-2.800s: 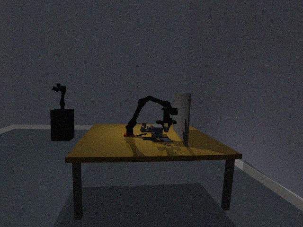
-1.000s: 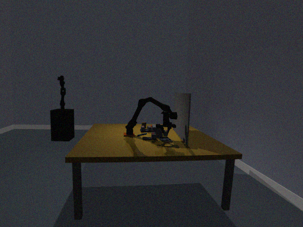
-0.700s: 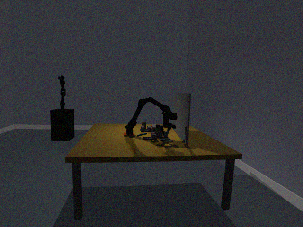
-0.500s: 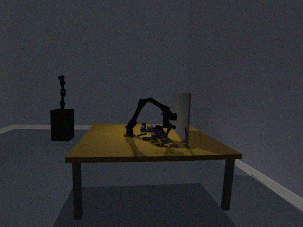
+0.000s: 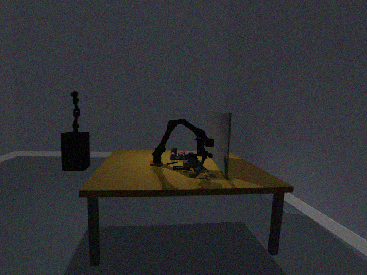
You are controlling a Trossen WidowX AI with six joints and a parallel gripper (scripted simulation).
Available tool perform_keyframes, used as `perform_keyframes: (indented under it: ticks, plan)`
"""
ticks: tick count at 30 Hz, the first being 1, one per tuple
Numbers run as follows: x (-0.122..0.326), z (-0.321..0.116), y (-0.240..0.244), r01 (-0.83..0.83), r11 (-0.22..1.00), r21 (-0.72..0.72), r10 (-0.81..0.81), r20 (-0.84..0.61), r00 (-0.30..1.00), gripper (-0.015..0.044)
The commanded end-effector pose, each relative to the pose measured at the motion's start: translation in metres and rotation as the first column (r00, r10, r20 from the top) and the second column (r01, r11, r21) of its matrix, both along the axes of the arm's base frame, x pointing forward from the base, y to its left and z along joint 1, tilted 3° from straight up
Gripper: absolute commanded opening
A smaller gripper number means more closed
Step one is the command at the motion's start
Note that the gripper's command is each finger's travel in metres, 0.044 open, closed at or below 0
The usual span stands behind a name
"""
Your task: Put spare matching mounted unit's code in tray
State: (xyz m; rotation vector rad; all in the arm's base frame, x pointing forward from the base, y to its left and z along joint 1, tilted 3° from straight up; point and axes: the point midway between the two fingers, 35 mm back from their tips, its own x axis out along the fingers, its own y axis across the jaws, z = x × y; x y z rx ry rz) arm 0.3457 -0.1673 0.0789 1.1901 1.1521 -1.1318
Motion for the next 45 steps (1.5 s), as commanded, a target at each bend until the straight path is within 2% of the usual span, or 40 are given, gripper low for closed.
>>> perform_keyframes:
  ticks: [1, 4, 21, 30, 45]
  plan:
    - [-0.002, -0.004, 0.0, 0.004, 1.0, -0.003, -0.004, -0.007, 1.0, 0.0]
    - [-0.002, -0.006, 0.0, 0.004, 1.0, -0.003, -0.004, -0.007, 1.0, 0.0]
    - [0.0, -0.001, 0.0, 0.0, 1.0, 0.0, 0.0, -0.001, 1.0, 0.044]
    - [-0.009, 0.102, 0.003, 0.003, 1.0, -0.003, -0.003, -0.007, 1.0, 0.044]
    - [-0.007, 0.103, 0.003, 0.001, 1.0, -0.006, 0.0, 0.013, 1.0, 0.044]
